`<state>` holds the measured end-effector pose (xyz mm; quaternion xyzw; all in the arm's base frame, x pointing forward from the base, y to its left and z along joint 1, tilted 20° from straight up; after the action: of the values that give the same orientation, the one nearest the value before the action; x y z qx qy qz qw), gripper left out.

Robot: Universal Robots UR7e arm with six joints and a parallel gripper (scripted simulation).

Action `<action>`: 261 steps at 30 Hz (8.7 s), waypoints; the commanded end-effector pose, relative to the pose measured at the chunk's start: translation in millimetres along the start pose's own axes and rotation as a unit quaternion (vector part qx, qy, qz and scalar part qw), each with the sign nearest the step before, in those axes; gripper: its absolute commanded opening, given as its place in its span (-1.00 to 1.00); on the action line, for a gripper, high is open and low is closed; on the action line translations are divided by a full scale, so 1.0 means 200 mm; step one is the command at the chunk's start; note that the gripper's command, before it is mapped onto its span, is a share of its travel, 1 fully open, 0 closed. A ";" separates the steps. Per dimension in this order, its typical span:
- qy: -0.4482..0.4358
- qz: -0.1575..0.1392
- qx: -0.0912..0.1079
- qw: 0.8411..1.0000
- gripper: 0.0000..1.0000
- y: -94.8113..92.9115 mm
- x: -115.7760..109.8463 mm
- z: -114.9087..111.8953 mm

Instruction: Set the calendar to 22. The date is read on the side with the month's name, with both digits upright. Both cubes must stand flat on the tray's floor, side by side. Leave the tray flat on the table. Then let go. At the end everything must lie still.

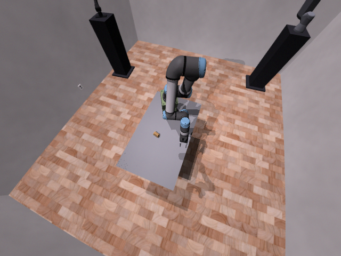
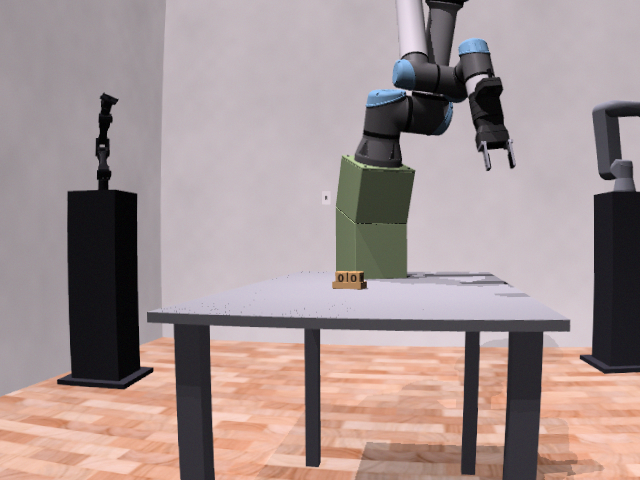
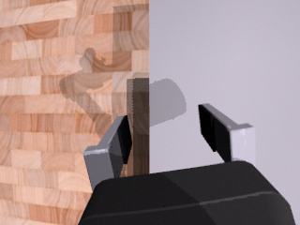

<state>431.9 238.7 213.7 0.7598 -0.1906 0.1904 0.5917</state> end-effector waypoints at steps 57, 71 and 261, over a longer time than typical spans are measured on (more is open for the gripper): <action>-0.427 -0.033 -0.080 0.900 1.00 -0.31 -0.19 1.04; -0.607 -0.032 -0.105 0.787 1.00 -0.34 -0.40 1.43; -0.822 -0.020 -0.123 0.556 0.80 -0.79 -0.90 1.89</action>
<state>383.6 -79.9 -95.9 0.5099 -0.6002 -0.5544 0.2692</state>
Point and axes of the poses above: the point where the finger pads meet when closed, its own y axis back along the fingers, its own z axis across the jaws, x = y × z, the point moved 10 cm from there along y, back along the fingers, and after that the axes turned 1 degree about -y, right-handed, at the moved point
